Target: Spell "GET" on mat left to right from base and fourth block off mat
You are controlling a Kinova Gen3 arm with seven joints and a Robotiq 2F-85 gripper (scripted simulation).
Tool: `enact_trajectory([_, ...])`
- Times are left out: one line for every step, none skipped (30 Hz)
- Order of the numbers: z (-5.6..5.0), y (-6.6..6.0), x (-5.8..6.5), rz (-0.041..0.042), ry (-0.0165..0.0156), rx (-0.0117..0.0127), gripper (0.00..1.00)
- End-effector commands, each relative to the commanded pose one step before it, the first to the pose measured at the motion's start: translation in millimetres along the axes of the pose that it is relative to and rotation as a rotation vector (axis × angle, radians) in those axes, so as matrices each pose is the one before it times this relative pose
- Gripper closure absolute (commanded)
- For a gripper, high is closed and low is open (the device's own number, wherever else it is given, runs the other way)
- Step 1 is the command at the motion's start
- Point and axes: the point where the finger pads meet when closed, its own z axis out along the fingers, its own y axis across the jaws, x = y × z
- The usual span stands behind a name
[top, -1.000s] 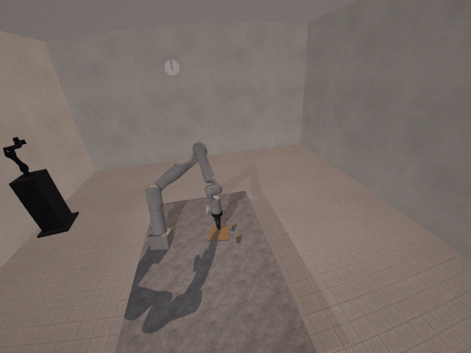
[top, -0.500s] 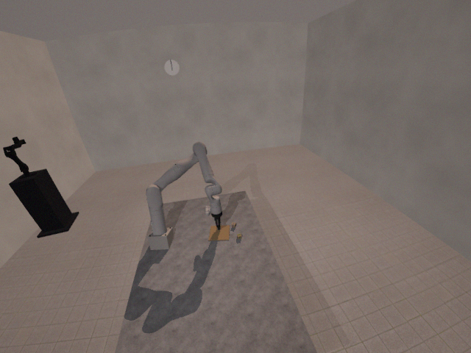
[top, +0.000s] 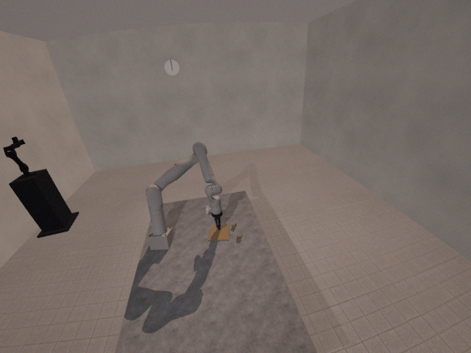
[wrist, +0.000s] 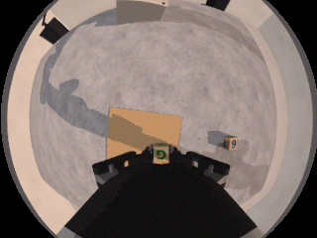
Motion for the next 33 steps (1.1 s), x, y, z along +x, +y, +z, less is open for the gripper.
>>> enact_trajectory([-0.61,-0.05,-0.67,-0.0001,-0.00167,0.00003,0.79])
enact_trajectory([0.0,0.0,-0.01,0.0,0.0,0.0,0.79])
enact_trajectory([0.0,0.0,0.0,0.0,0.0,0.0,0.79])
enact_trajectory([0.0,0.0,0.0,0.0,0.0,0.0,0.79])
enact_trajectory([0.0,0.0,0.0,0.0,0.0,0.0,0.79])
enact_trajectory([0.0,0.0,0.0,0.0,0.0,0.0,0.79])
enact_trajectory([0.0,0.0,0.0,0.0,0.0,0.0,0.79])
enact_trajectory([0.0,0.0,0.0,0.0,0.0,0.0,0.79])
enact_trajectory([0.02,0.0,0.0,0.0,0.0,0.0,0.79])
enact_trajectory([0.0,0.0,0.0,0.0,0.0,0.0,0.79])
enact_trajectory([0.0,0.0,0.0,0.0,0.0,0.0,0.79])
enact_trajectory([0.04,0.0,0.0,0.0,0.0,0.0,0.79])
enact_trajectory([0.07,0.0,0.0,0.0,0.0,0.0,0.79])
enact_trajectory([0.11,0.0,0.0,0.0,0.0,0.0,0.79])
enact_trajectory([0.15,0.0,0.0,0.0,0.0,0.0,0.79])
enact_trajectory([0.19,0.0,0.0,0.0,0.0,0.0,0.79])
enact_trajectory([0.22,0.0,0.0,0.0,0.0,0.0,0.79])
enact_trajectory([0.25,0.0,0.0,0.0,0.0,0.0,0.79])
enact_trajectory([0.27,0.0,0.0,0.0,0.0,0.0,0.79])
enact_trajectory([0.29,0.0,0.0,0.0,0.0,0.0,0.79])
enact_trajectory([0.3,0.0,0.0,0.0,0.0,0.0,0.79])
enact_trajectory([0.3,0.0,0.0,0.0,0.0,0.0,0.79])
enact_trajectory([0.29,0.0,0.0,0.0,0.0,0.0,0.79])
enact_trajectory([0.27,0.0,0.0,0.0,0.0,0.0,0.79])
enact_trajectory([0.25,0.0,0.0,0.0,0.0,0.0,0.79])
enact_trajectory([0.22,0.0,0.0,0.0,0.0,0.0,0.79])
enact_trajectory([0.0,0.0,0.0,0.0,0.0,0.0,0.79])
enact_trajectory([0.0,0.0,0.0,0.0,0.0,0.0,0.79])
enact_trajectory([0.19,0.0,0.0,0.0,0.0,0.0,0.79])
enact_trajectory([0.15,0.0,0.0,0.0,0.0,0.0,0.79])
enact_trajectory([0.11,0.0,0.0,0.0,0.0,0.0,0.79])
enact_trajectory([0.07,0.0,0.0,0.0,0.0,0.0,0.79])
enact_trajectory([0.04,0.0,0.0,0.0,0.0,0.0,0.79])
